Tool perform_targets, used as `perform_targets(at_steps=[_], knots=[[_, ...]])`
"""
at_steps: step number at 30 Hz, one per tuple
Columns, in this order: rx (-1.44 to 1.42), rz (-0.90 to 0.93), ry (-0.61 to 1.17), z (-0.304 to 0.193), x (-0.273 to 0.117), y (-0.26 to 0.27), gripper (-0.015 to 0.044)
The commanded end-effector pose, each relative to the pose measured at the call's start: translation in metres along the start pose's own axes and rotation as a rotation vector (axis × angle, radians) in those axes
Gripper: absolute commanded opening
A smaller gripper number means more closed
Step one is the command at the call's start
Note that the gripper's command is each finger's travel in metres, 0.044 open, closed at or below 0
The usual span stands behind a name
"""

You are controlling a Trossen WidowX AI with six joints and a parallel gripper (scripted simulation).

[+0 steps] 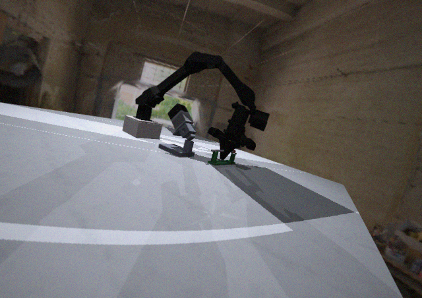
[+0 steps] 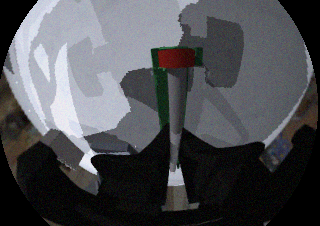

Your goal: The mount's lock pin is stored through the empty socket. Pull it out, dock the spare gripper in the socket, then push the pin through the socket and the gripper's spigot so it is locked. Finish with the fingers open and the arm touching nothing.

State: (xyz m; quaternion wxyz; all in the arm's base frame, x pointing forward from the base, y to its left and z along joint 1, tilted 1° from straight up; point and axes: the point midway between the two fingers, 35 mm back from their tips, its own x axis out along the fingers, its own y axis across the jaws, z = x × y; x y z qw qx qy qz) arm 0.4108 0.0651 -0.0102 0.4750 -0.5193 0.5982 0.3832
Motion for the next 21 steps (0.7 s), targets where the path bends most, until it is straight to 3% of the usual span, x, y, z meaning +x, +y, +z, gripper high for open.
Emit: perform_targets(at_steps=[1,14,21], knots=[[0.000,-0.009,0.001,-0.003,-0.013,-0.002,0.0000],[0.000,-0.009,0.001,-0.016,-0.062,-0.001,0.0000],[-0.002,-0.006,-0.002,-0.015,-0.059,-0.001,0.0000]])
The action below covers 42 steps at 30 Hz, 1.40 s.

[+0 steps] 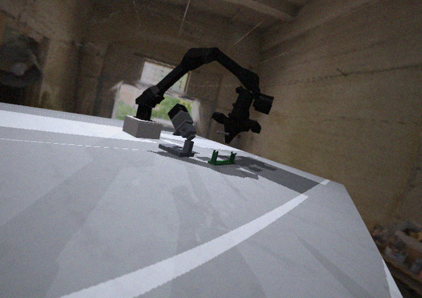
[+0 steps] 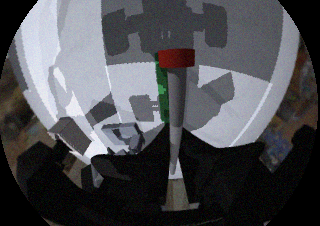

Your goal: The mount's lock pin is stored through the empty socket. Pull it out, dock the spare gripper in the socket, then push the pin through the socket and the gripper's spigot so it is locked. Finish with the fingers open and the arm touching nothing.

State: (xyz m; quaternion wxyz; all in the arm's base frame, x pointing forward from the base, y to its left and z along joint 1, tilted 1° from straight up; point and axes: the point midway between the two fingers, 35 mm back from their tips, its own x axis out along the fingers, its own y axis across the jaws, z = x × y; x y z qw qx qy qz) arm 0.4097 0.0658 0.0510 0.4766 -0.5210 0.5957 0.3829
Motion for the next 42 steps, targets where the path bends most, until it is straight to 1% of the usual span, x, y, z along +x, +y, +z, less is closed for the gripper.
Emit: perform_targets(at_steps=[1,7,8,10,42], knots=[[0.000,0.000,0.000,0.000,0.001,0.000,0.0000],[-0.045,-0.012,-0.001,0.000,0.001,0.001,0.0000],[-0.020,-0.004,-0.002,0.001,0.001,0.001,0.0007],[-0.023,-0.004,-0.002,0.001,-0.001,0.004,0.0000],[-0.084,-0.013,-0.004,0.001,-0.024,0.095,0.0000]])
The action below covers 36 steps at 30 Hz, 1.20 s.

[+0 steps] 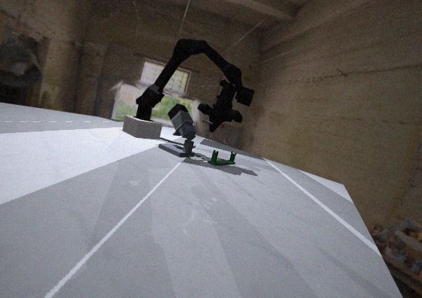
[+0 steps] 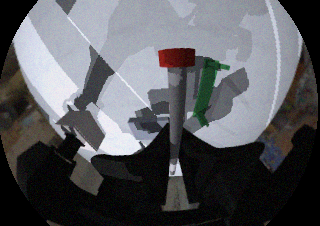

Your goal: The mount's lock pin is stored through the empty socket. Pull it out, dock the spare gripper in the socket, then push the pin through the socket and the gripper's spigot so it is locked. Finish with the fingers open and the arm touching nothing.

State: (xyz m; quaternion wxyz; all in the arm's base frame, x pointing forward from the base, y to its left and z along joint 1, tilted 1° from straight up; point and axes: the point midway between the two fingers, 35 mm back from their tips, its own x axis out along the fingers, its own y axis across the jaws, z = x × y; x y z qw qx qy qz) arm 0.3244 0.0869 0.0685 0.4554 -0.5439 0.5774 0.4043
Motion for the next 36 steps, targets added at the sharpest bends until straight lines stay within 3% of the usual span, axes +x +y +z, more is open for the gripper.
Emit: perform_targets(at_steps=[1,11,24,36], knots=[[-0.003,-0.004,-0.007,0.000,-0.002,0.011,0.0000],[-0.015,-0.006,-0.007,0.000,-0.001,0.030,0.0000],[-0.021,-0.006,-0.010,0.013,0.048,0.030,0.0000],[-0.021,-0.004,-0.011,0.004,0.047,0.029,0.0000]])
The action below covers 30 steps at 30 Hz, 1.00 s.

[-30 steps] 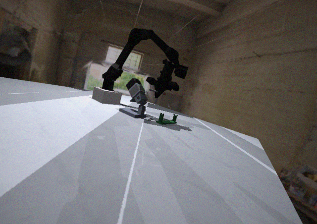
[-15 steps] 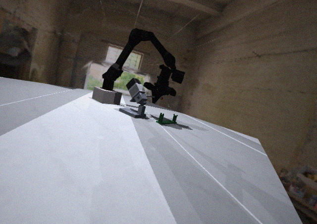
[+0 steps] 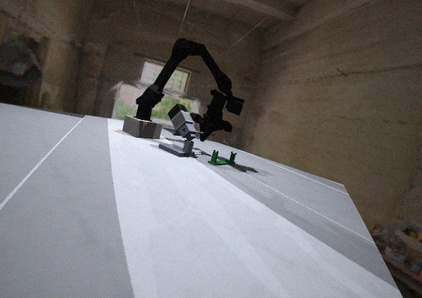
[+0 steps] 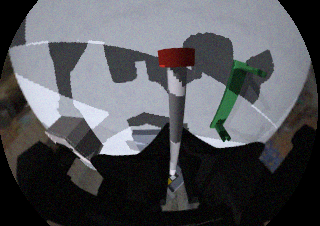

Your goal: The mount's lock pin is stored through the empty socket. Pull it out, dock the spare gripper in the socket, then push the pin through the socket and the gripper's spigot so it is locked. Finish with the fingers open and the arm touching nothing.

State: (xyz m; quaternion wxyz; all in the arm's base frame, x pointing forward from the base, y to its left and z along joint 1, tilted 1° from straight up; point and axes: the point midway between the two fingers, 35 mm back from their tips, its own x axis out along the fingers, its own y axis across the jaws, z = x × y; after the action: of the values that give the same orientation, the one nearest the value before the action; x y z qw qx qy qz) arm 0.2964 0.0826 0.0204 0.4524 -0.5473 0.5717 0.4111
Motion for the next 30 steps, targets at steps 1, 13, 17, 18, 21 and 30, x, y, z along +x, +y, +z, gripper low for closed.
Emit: perform_targets(at_steps=[1,13,17,18,21,30], knots=[[-0.002,-0.002,-0.005,-0.003,0.000,0.000,0.0000],[-0.003,0.001,-0.005,-0.011,0.003,-0.004,0.0000],[-0.003,0.002,-0.005,-0.014,0.004,-0.003,0.0000],[-0.003,0.002,-0.005,-0.015,0.004,-0.003,0.0000],[-0.003,0.001,-0.004,-0.017,0.004,-0.001,0.0000],[-0.004,0.006,-0.005,-0.023,0.005,-0.001,0.0000]])
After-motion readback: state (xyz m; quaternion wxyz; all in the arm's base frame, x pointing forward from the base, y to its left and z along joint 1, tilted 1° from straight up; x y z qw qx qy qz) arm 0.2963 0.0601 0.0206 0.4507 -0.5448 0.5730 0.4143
